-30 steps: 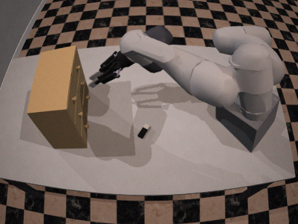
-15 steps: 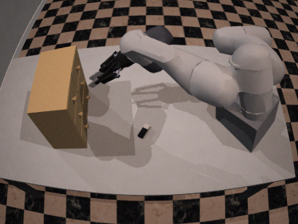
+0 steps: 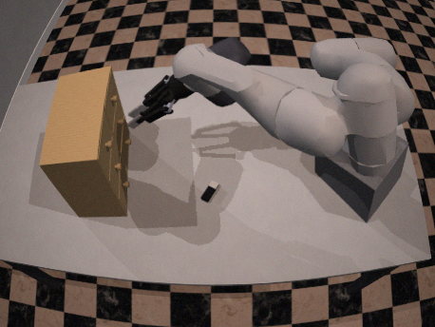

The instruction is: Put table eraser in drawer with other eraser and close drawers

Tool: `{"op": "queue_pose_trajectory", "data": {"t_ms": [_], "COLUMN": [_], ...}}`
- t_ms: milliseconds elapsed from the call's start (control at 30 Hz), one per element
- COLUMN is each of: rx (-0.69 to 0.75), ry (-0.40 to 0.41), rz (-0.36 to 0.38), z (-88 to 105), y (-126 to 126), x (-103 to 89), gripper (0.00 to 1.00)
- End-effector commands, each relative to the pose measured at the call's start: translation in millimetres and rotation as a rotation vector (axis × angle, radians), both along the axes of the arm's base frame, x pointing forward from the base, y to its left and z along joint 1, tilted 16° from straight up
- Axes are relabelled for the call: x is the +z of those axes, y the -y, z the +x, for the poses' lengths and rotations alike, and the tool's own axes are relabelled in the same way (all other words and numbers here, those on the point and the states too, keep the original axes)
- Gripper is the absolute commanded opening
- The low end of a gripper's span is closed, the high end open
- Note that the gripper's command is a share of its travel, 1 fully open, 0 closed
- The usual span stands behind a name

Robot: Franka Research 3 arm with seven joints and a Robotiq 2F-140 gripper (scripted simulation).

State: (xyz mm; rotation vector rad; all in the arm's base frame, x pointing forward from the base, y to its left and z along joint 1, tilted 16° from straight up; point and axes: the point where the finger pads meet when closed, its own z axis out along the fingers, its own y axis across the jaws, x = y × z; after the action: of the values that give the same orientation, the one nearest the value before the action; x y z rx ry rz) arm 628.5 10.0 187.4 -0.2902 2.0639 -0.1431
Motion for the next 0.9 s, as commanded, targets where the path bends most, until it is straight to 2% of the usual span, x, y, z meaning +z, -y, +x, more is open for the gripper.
{"op": "queue_pose_trajectory", "data": {"t_ms": [0,533,867], "rx": [-0.006,-0.006,-0.006], "ry": [-0.003,-0.003,-0.003], "rz": [0.002,0.002,0.002], "z": [3.7,25.5,29.0], "y": [0.8,-3.2,-3.9], "x": [-0.7,3.1,3.7], "gripper": [0.2,0.2,0.2]}}
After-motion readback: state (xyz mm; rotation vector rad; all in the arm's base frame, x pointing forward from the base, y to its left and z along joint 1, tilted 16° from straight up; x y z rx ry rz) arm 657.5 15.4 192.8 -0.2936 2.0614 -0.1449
